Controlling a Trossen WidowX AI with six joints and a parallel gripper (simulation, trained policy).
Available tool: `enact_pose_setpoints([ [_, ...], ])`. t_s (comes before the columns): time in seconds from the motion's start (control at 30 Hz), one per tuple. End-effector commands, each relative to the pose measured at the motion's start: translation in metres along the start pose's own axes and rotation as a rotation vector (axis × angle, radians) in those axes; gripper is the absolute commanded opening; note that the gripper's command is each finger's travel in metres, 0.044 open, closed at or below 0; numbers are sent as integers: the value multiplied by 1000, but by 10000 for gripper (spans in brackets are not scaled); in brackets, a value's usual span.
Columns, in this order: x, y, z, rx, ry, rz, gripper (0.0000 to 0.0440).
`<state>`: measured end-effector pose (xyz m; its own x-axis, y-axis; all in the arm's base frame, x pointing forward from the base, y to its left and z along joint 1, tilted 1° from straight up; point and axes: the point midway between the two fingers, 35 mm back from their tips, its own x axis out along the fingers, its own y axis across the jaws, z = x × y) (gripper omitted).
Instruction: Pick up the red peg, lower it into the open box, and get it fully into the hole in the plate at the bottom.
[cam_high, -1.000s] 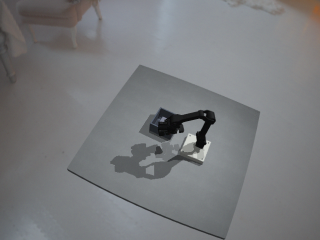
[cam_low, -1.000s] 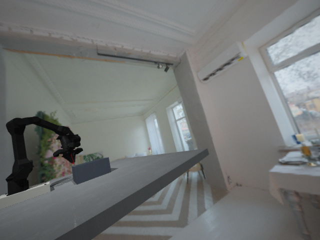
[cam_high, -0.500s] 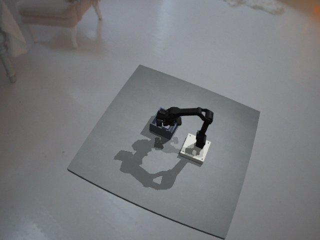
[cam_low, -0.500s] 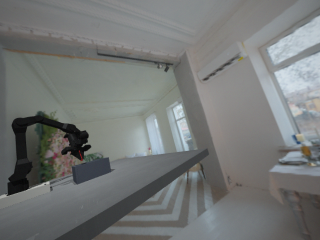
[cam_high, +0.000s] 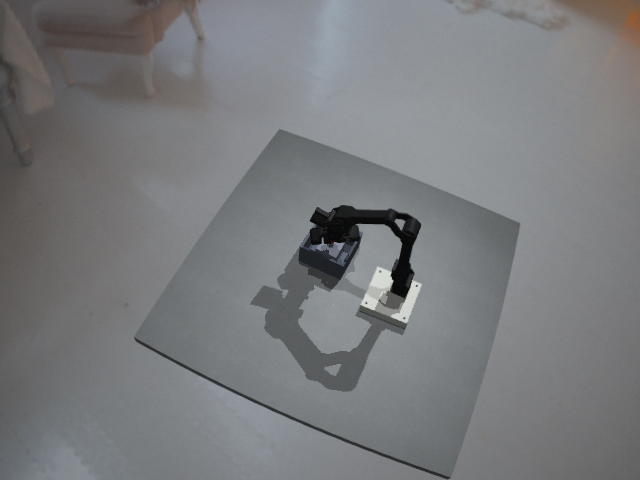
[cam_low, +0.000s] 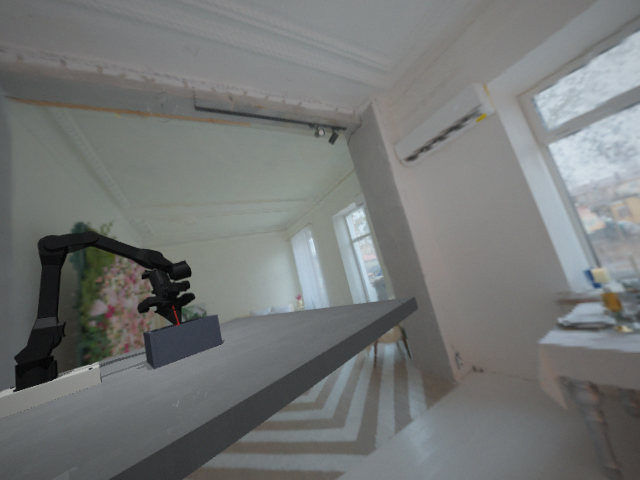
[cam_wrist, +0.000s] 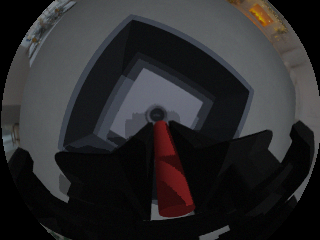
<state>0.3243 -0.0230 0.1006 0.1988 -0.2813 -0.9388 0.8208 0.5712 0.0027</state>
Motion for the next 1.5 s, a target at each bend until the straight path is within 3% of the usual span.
enact_pose_setpoints([
  [0.0,10,1,4,-29,18,9,0],
  [0.2,27,1,3,-86,57,19,1],
  [0.27,33,1,2,-106,74,20,21],
  [0.47,45,1,2,-129,115,21,153],
  [0.57,43,3,9,-154,114,29,156],
  [0.67,40,10,18,-157,114,49,200],
  [0.9,29,37,39,-138,116,144,379],
  [1.0,32,35,49,-137,123,119,433],
  [1.47,5,84,62,-171,169,247,440],
])
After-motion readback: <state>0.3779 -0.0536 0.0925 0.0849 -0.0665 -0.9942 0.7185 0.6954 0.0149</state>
